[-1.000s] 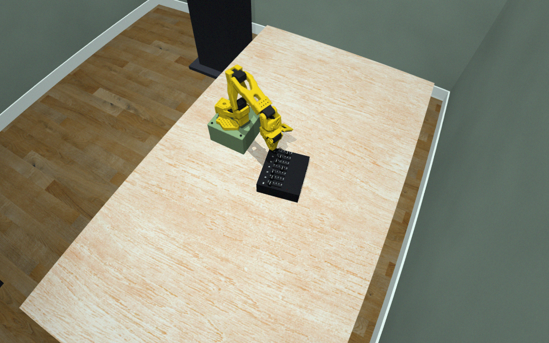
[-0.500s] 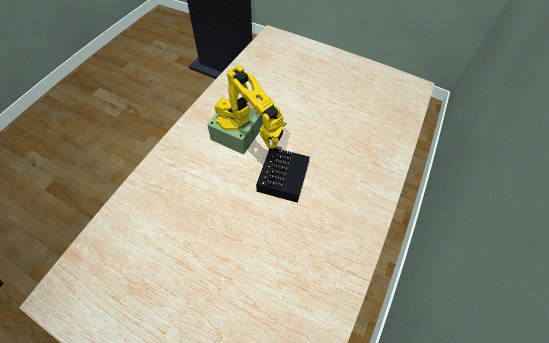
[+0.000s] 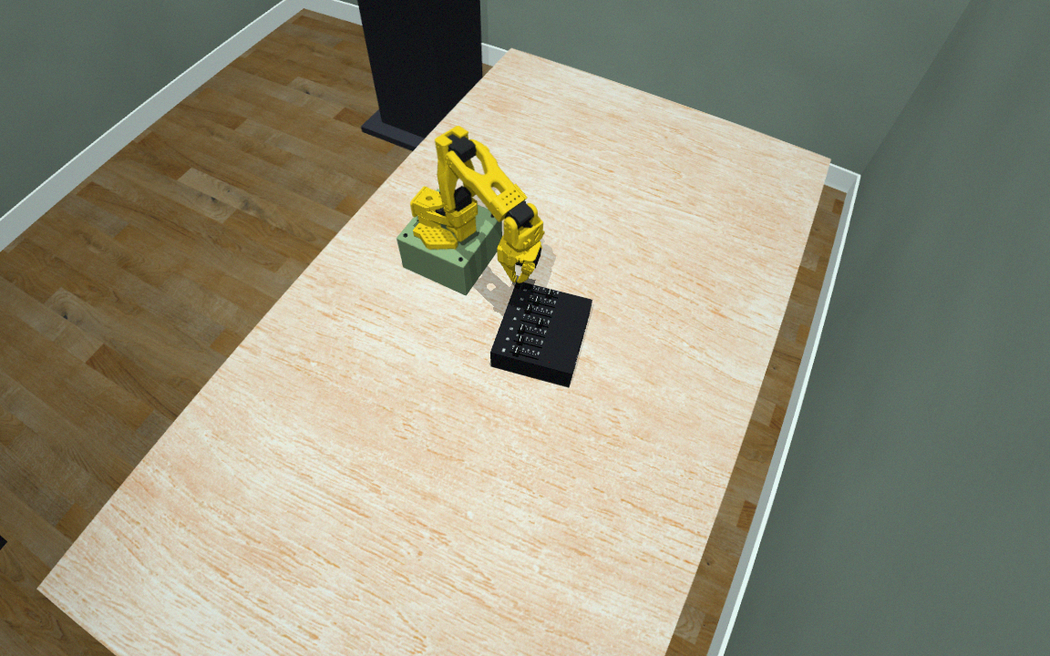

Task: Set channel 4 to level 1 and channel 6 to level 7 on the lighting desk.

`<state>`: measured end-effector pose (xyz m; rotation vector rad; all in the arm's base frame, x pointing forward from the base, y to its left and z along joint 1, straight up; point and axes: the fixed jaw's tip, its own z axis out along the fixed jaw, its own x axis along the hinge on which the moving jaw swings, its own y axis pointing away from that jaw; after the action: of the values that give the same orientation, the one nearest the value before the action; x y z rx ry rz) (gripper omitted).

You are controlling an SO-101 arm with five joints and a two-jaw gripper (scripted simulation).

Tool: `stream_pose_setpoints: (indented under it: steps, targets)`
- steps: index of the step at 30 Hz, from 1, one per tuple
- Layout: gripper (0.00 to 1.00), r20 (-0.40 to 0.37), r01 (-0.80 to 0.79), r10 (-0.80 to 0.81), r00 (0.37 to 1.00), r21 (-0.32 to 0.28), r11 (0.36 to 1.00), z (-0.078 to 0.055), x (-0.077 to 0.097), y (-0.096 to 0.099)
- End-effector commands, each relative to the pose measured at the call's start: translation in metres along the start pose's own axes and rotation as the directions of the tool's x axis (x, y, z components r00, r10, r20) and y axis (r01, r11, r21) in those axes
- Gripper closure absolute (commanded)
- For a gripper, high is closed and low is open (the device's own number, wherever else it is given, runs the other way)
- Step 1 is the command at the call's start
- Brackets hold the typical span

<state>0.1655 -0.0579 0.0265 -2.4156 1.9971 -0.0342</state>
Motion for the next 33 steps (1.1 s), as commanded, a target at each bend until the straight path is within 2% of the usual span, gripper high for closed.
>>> stream_pose_setpoints:
  steps: [1,8,18,25,33]
  targets:
    - [1.0,0.01,0.014,-0.014,1.0,-0.015,1.0,0.001,-0.002,0.0]
    - [1.0,0.01,0.014,-0.014,1.0,-0.015,1.0,0.001,0.0,-0.003]
    - [1.0,0.01,0.014,-0.014,1.0,-0.015,1.0,-0.001,0.009,-0.021]
    - [1.0,0.01,0.014,-0.014,1.0,-0.015,1.0,0.0,0.021,-0.045]
    - [1.0,0.01,0.014,-0.014,1.0,-0.015,1.0,0.008,0.031,-0.068]
